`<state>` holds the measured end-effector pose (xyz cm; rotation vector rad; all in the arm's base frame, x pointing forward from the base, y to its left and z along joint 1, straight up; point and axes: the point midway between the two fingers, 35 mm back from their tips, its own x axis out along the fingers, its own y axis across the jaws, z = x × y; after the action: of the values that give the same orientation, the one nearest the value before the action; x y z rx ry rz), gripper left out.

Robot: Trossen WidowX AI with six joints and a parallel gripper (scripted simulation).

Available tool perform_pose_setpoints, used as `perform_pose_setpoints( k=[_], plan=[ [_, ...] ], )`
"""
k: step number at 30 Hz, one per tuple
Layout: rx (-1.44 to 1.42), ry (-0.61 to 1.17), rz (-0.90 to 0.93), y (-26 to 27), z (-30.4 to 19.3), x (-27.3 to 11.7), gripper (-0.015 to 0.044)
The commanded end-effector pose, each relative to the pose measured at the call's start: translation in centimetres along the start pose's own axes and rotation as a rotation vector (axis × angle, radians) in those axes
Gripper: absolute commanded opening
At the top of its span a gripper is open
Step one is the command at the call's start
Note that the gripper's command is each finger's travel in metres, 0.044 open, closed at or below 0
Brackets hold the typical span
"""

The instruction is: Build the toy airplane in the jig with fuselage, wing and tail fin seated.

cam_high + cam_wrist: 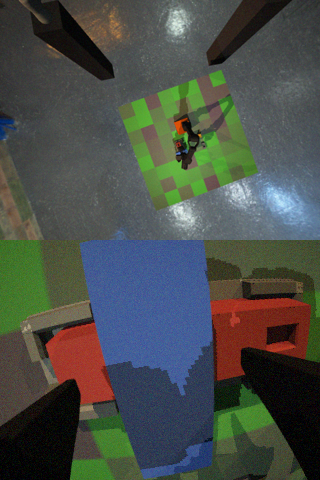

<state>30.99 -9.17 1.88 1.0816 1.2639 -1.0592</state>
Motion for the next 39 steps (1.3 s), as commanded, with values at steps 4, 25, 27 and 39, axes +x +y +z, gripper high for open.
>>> perform_pose_setpoints(
  k=[4,25,27,39],
  plan=[
    [0.001,0.000,0.000,0.2,0.1,-1.1,0.0440],
    [-0.831,0.006,-0.001,0.3,0.3,-8.3,0.0440],
    [-1.029,0.006,0.000,0.4,0.3,-8.3,0.0440],
    [-1.669,0.006,0.002,0.4,0.3,-8.2,0.0440]
  ],
)
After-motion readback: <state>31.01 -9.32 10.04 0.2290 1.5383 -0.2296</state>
